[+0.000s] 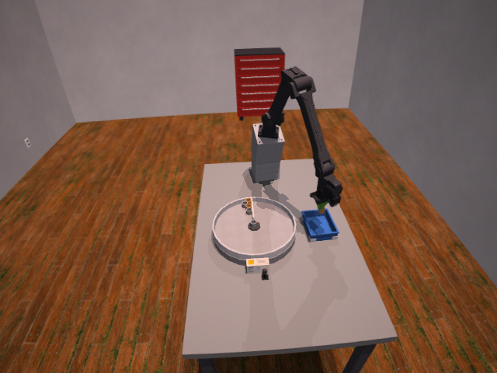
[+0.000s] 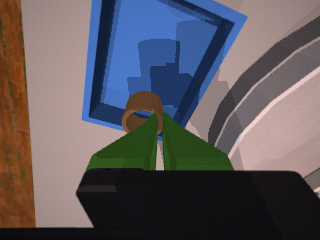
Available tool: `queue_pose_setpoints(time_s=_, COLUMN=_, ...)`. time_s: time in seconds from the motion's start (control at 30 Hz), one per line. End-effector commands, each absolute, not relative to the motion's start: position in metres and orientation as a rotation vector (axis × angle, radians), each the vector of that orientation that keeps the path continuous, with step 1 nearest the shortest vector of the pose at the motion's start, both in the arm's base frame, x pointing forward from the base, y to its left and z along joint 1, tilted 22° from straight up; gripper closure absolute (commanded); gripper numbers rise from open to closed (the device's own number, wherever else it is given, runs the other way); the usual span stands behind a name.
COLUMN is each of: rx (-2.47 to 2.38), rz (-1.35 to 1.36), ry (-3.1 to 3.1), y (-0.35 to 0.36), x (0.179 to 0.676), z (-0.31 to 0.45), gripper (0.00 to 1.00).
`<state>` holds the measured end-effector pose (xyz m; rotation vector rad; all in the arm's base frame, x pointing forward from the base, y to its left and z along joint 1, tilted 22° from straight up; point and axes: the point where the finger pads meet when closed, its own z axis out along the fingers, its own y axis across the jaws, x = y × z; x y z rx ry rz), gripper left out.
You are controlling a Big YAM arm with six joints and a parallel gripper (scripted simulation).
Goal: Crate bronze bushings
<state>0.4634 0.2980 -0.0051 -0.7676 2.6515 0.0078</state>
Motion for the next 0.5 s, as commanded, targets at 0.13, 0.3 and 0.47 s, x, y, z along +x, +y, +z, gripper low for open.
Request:
queue_pose_setpoints(time_s=0.13, rx=-0.741, rz=0.02, ry=2.634, y=0.303, x=0.47, z=0.006, gripper=1.0)
queue_pose_setpoints(time_s=0.3, rx=-0.734, rz=0.025, ry=2.62, y=0.306, x=0.484, z=-0.002, gripper=1.0)
queue_pose_setpoints(time_s=0.47, rx=-0.751, rz=0.021, ry=2.618, y=0.307, x=0.494, z=-0.028, gripper=1.0)
